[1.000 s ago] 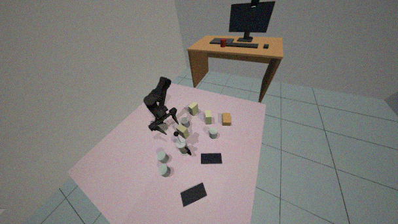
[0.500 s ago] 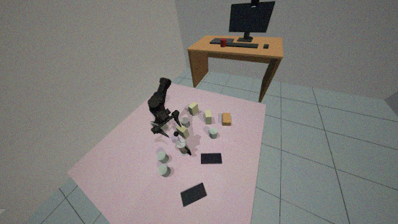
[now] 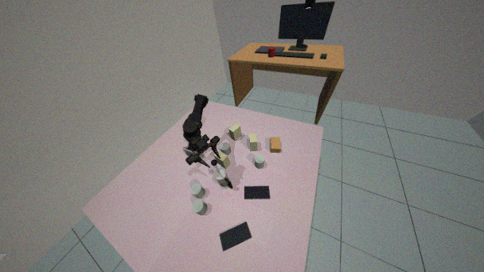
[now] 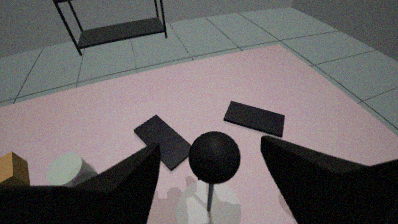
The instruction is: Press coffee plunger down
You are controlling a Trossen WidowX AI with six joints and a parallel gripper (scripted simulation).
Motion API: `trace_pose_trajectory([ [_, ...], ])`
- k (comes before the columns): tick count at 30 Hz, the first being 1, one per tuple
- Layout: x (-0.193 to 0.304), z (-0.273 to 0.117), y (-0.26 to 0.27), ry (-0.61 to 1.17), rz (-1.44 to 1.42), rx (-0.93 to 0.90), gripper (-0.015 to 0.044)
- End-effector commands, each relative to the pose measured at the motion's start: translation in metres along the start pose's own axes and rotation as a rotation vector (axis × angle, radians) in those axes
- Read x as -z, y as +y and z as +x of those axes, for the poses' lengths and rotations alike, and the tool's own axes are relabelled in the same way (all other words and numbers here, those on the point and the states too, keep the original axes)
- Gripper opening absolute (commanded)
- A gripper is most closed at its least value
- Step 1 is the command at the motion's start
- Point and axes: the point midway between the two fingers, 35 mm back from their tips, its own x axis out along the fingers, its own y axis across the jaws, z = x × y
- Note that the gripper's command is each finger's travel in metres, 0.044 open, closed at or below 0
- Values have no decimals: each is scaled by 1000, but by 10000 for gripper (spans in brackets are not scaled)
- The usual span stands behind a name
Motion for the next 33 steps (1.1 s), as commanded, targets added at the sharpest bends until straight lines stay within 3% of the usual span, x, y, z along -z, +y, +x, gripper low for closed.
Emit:
trace_pose_trajectory([
  [1,0,1,-1,1,5,3,204],
  [5,0,1,-1,1,5,3,122],
  [33,22,19,-4,3,4,5,122],
])
